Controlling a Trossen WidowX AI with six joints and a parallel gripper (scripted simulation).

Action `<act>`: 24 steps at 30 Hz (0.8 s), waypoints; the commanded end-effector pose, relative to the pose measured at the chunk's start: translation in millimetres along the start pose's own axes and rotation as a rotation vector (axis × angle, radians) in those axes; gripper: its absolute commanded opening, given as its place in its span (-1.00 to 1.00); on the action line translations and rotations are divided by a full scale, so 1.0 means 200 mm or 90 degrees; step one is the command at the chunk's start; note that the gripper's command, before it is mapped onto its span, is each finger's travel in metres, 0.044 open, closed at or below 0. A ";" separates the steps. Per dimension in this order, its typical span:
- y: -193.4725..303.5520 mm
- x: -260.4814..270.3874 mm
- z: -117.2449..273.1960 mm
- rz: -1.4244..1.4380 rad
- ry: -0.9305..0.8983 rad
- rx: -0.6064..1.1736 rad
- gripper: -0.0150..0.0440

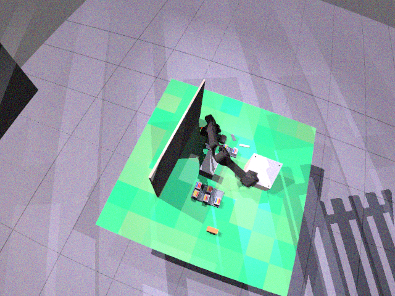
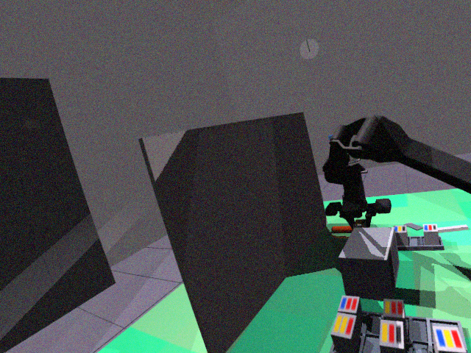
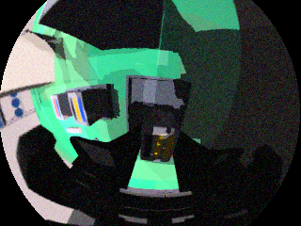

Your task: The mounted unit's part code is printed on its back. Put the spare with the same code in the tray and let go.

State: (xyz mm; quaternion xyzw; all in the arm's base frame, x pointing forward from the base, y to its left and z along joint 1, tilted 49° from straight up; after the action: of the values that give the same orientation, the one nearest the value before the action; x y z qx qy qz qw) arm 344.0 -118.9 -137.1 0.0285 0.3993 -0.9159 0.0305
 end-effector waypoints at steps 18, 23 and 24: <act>-0.01 0.01 -0.04 0.000 -0.001 -0.001 0.31; -0.01 0.01 -0.04 0.000 -0.001 -0.001 0.75; -0.01 0.01 -0.04 0.000 -0.001 -0.001 0.84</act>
State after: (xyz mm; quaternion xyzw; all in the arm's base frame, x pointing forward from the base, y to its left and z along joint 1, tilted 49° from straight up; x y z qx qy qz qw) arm 342.5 -112.4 -141.8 0.0274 0.4003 -0.9155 0.0307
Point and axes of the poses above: the point midway between the two fingers, 35 mm back from their tips, its own z axis back along the fingers, its own x axis across the jaws, y = z × x, the point moved 4 cm from there along z, back along the fingers, and after that the axes turned 5 degrees about z, right-handed, at the moved point
